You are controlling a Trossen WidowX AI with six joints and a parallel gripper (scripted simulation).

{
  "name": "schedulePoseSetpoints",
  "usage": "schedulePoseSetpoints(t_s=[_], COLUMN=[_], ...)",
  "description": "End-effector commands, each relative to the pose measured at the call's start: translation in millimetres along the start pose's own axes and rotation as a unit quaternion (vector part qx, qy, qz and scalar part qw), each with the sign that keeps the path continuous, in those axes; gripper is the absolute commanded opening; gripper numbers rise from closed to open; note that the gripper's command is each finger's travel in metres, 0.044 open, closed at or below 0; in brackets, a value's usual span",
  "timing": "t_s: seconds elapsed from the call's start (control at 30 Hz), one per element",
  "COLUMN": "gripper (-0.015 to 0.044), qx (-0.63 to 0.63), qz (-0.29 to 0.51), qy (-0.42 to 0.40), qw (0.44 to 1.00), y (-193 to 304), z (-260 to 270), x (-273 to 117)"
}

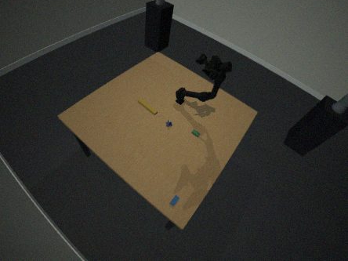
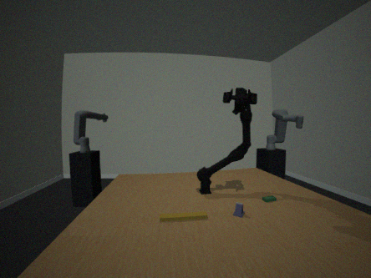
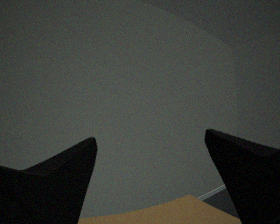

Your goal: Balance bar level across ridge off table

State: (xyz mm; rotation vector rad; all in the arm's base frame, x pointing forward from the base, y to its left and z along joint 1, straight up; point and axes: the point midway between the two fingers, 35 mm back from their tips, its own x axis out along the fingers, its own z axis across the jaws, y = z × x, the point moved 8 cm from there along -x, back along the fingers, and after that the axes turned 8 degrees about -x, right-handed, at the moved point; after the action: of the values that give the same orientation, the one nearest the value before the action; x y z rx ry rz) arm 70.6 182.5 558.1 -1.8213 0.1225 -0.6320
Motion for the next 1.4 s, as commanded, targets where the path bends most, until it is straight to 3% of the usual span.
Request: schedulePoseSetpoints(t_s=[0.0,0.1,0.77,1.37], gripper=[0.0374,0.0315,0.0315,0.0315], qx=[0.004,0.057,0.023,-0.077], qz=[0.000,0.004,0.101,0.243], qy=[0.001,0.012,0.035,-0.034], qw=[1.000,0.998,0.994,0.966], y=[0.1,1.7,54.0,151.3], z=[-1.5,-24.6,-166.8,-227.9], x=[0.3,5.8,57.2,122.0])
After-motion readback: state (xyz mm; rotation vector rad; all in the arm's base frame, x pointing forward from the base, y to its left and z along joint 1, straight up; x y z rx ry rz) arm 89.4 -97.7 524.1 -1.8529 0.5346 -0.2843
